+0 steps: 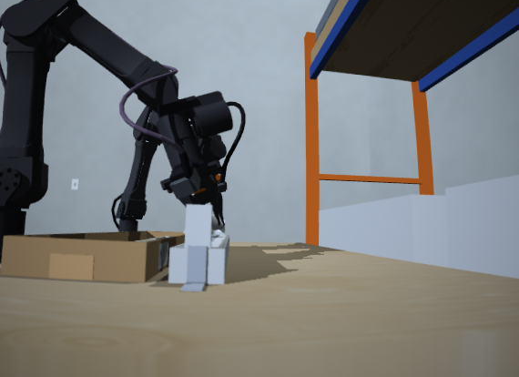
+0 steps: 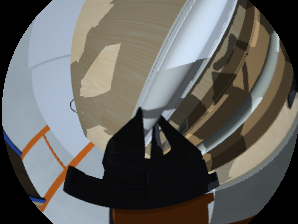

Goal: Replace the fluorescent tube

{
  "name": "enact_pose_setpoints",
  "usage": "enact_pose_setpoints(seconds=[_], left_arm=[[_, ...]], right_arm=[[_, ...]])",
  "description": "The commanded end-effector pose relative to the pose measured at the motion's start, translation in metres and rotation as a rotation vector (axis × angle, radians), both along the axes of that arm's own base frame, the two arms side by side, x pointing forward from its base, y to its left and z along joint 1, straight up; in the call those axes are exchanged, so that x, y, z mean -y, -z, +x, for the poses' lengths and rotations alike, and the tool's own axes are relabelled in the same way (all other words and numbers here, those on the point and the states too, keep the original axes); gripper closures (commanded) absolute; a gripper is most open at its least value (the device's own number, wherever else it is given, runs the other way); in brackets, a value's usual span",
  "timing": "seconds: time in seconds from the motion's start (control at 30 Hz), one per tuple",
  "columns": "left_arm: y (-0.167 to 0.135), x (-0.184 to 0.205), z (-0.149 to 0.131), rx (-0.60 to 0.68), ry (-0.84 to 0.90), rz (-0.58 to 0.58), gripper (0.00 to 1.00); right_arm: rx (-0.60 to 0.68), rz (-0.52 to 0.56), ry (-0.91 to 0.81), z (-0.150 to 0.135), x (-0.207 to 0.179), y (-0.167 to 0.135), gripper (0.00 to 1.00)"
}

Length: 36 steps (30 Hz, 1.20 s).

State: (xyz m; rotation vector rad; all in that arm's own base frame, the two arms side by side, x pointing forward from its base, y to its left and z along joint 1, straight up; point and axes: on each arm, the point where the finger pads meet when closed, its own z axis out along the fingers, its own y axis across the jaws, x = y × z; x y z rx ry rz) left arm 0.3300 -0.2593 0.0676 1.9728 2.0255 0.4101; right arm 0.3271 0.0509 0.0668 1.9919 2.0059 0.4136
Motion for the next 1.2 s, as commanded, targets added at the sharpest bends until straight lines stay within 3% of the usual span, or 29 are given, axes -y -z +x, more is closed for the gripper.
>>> enact_pose_setpoints(seconds=[0.0, 0.27, 0.37, 0.4, 0.73, 0.93, 1.0, 1.17], left_arm=[[-0.011, 0.005, 0.003, 0.082, -0.006, -0.024, 0.89], [-0.011, 0.004, 0.001, 0.164, -0.005, -0.020, 0.89], [-0.007, 0.002, -0.006, 0.126, 0.005, -0.008, 0.89], [-0.011, 0.004, 0.000, 0.181, -0.005, -0.018, 0.89], [-0.010, 0.004, -0.002, 0.282, -0.002, -0.014, 0.89], [-0.005, 0.001, -0.009, 0.266, 0.011, 0.001, 0.89], [-0.010, 0.004, -0.005, 0.321, 0.014, -0.008, 0.89], [-0.008, 0.002, -0.007, 0.339, 0.014, -0.001, 0.89]], right_arm=[[0.062, -0.011, -0.003, 0.000, -0.001, -0.003, 0.89], [0.142, -0.012, 0.000, -0.002, 0.000, -0.003, 0.89], [0.099, -0.018, -0.008, -0.011, 0.001, 0.002, 0.89], [0.164, -0.013, -0.001, -0.002, 0.000, -0.003, 0.89], [0.258, -0.021, -0.009, -0.005, 0.001, -0.002, 0.89], [0.236, -0.027, -0.014, -0.014, 0.002, 0.005, 0.89], [0.301, -0.022, -0.012, -0.007, 0.001, -0.001, 0.89], [0.309, -0.027, -0.013, -0.011, 0.002, 0.003, 0.89]])
